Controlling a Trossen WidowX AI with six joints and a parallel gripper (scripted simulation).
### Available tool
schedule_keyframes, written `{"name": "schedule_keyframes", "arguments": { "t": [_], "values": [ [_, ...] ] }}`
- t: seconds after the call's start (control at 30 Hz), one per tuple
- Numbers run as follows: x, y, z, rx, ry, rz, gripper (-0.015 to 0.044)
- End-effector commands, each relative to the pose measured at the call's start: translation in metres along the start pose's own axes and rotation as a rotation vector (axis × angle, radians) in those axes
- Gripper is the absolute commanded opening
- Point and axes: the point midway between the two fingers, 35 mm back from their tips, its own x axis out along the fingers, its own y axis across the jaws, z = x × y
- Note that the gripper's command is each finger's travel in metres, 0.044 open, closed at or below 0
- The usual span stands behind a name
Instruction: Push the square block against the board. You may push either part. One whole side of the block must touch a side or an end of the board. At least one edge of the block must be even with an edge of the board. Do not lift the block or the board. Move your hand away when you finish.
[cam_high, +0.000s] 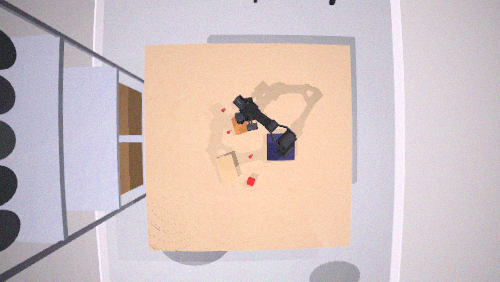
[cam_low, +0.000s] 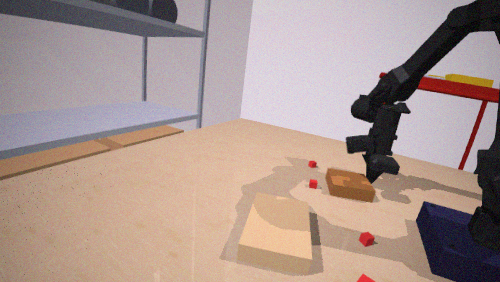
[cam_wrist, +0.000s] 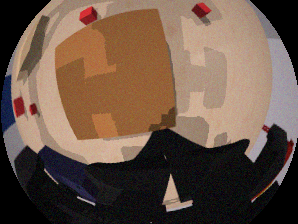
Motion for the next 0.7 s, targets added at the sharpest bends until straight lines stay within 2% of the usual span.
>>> {"name": "schedule_keyframes", "arguments": {
  "t": [0.0, 0.67],
  "values": [
    [0.001, 0.0, -0.006, -0.002, -0.002, 0.005, 0.0],
    [0.002, 0.0, -0.039, -0.002, 0.001, 0.005, 0.0]
  ]
}}
